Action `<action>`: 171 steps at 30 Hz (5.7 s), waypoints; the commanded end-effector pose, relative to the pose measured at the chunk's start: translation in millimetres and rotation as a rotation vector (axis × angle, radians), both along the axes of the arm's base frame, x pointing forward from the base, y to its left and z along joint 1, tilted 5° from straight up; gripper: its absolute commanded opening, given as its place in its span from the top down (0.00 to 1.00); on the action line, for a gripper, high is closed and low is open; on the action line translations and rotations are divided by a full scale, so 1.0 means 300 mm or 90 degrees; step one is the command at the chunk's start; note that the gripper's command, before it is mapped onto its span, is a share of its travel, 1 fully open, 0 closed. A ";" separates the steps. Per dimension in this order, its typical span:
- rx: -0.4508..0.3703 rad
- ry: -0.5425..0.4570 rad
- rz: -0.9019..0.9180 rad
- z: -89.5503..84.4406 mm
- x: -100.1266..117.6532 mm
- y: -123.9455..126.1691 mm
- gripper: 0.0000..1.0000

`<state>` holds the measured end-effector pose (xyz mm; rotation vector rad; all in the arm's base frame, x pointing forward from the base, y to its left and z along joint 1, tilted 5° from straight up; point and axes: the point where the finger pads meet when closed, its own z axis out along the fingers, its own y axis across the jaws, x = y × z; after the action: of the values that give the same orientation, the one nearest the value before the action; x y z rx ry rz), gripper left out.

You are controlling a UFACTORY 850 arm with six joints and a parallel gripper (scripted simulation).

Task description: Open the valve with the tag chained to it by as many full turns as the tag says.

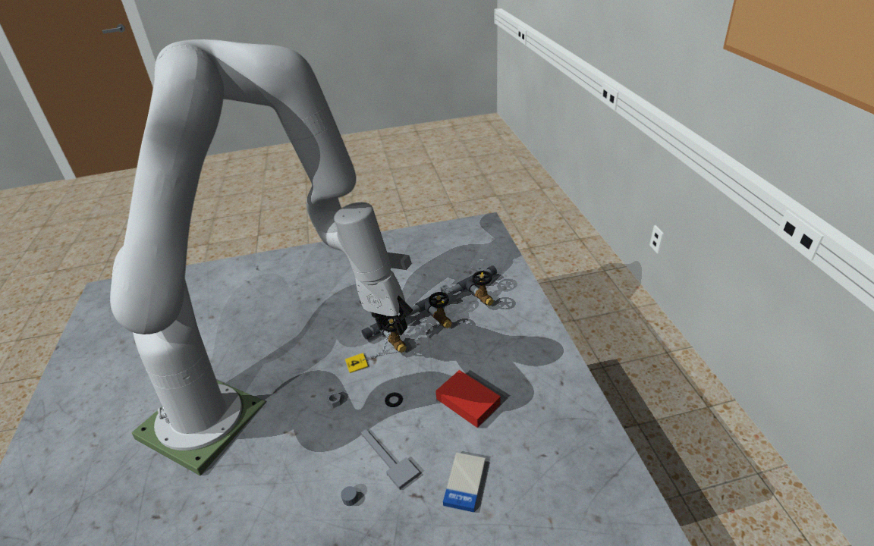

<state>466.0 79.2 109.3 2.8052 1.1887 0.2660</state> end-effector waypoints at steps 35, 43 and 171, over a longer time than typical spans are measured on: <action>-0.003 0.027 0.408 0.003 0.004 0.001 1.00; -0.003 0.027 0.408 0.003 0.004 0.001 1.00; 0.198 0.053 -0.656 0.003 0.004 0.001 0.00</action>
<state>466.4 79.2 109.4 3.2768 -0.0285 0.2905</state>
